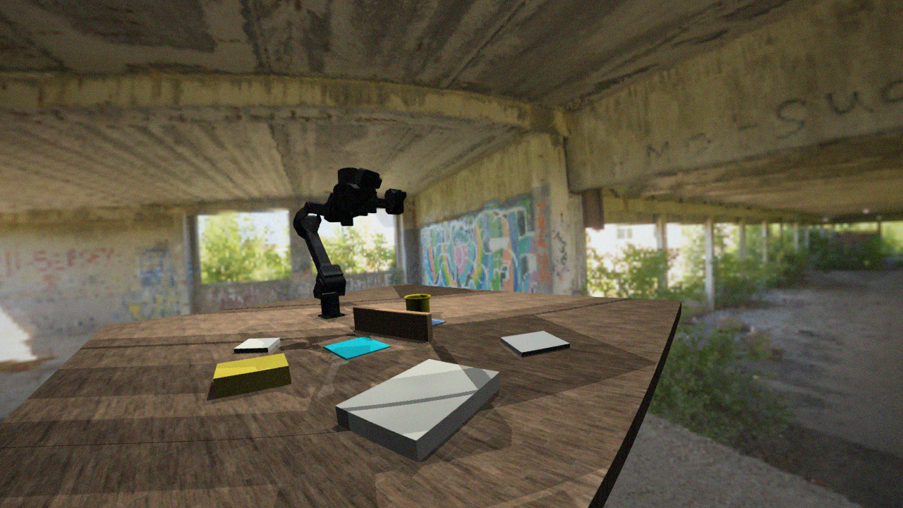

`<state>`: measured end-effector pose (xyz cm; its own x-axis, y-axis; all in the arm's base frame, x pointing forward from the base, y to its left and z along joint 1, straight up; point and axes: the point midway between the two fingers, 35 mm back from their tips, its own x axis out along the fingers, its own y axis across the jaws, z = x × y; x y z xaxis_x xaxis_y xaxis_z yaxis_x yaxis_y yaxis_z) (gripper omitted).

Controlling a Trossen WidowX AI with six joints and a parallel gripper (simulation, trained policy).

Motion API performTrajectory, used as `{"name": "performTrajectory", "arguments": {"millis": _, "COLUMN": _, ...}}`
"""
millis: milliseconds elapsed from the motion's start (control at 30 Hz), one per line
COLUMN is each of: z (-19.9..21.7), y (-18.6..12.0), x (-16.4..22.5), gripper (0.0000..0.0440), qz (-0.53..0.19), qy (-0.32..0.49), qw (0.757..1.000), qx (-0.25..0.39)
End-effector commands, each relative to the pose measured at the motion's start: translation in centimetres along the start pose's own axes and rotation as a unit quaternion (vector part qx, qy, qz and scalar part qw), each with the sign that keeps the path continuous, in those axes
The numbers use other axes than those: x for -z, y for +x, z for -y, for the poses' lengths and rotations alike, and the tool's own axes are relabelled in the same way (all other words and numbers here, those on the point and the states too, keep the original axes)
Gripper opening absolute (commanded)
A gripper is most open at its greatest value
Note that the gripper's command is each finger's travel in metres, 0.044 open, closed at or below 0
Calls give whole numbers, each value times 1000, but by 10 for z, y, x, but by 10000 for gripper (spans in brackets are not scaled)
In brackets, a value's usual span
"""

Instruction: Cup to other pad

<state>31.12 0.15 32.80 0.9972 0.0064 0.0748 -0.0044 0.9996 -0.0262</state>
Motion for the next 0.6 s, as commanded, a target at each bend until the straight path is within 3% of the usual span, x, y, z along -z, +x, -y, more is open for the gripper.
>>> {"name": "performTrajectory", "arguments": {"millis": 0, "z": -1, "y": 0, "x": -1, "gripper": 374, "qz": 0, "qy": 0, "qw": 1000, "qx": -3}}
{"name": "performTrajectory", "arguments": {"millis": 367, "z": -12, "y": 2, "x": -5, "gripper": 89, "qz": -28, "qy": 17, "qw": 999, "qx": -25}}
{"name": "performTrajectory", "arguments": {"millis": 467, "z": -16, "y": 4, "x": -4, "gripper": 76, "qz": -43, "qy": 28, "qw": 998, "qx": -31}}
{"name": "performTrajectory", "arguments": {"millis": 567, "z": -20, "y": 6, "x": -6, "gripper": 102, "qz": -56, "qy": 43, "qw": 997, "qx": -38}}
